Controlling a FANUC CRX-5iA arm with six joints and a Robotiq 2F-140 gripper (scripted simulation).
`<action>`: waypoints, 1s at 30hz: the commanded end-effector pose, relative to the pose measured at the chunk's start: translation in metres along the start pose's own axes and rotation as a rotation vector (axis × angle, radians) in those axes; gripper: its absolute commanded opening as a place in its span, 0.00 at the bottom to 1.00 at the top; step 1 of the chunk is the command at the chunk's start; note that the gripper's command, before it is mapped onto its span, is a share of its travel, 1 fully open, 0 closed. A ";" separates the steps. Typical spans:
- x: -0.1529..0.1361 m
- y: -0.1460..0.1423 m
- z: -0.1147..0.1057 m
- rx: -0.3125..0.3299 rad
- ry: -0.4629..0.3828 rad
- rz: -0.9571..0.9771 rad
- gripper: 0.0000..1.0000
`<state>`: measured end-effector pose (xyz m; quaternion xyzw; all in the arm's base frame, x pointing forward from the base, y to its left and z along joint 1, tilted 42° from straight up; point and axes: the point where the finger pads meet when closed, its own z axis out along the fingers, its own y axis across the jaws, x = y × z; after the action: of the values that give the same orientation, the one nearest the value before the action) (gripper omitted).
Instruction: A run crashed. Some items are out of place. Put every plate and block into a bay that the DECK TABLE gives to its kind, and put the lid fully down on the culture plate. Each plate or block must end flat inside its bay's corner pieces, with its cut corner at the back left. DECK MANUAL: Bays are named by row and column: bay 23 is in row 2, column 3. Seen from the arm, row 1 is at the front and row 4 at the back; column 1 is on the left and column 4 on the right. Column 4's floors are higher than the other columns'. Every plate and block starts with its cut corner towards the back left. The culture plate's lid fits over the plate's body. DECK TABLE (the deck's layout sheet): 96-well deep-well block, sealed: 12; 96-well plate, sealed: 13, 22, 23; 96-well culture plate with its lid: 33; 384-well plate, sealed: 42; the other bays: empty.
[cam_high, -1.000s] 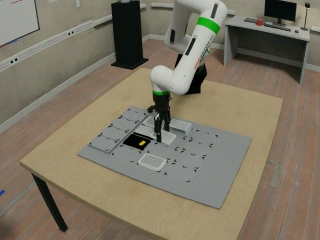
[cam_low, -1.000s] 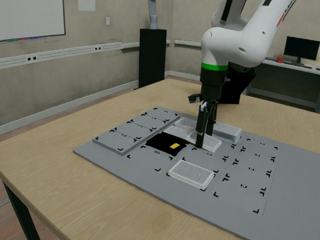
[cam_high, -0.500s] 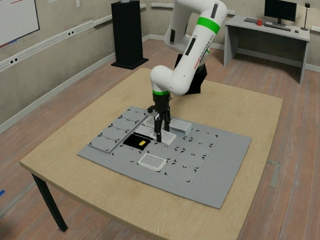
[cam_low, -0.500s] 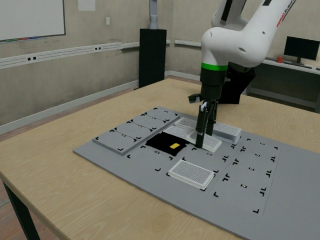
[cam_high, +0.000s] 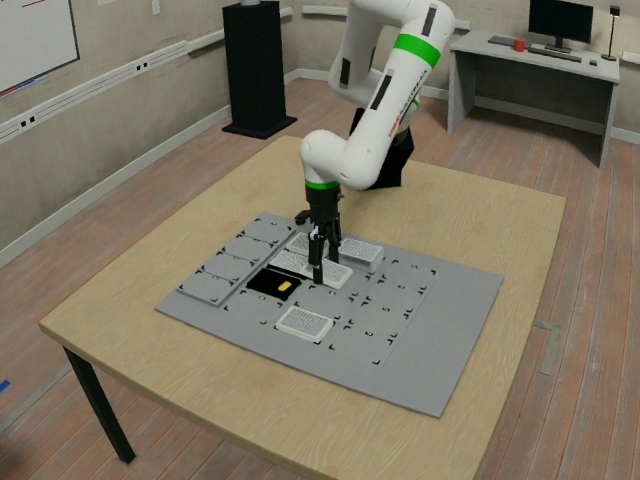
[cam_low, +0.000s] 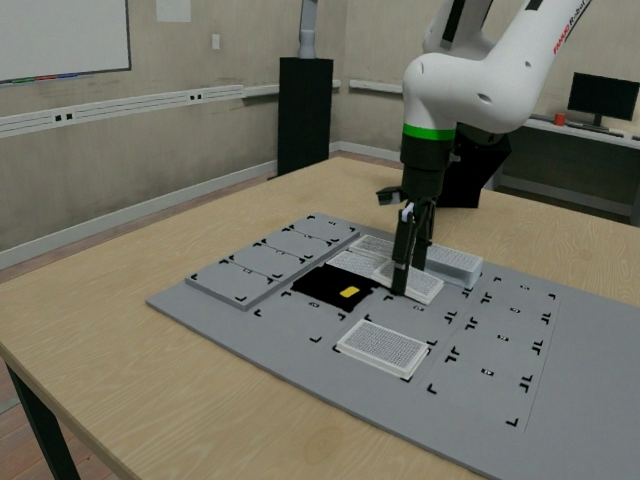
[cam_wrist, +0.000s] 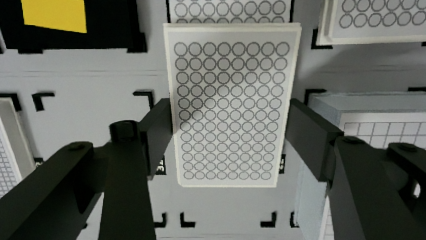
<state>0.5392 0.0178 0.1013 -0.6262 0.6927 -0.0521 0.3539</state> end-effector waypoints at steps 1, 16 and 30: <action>0.000 -0.001 -0.001 0.001 0.000 0.000 0.10; 0.000 -0.001 -0.006 0.001 0.000 0.000 0.10; 0.000 -0.001 -0.010 0.001 0.000 0.000 0.10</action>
<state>0.5348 0.0149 0.1071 -0.6262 0.6927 -0.0520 0.3539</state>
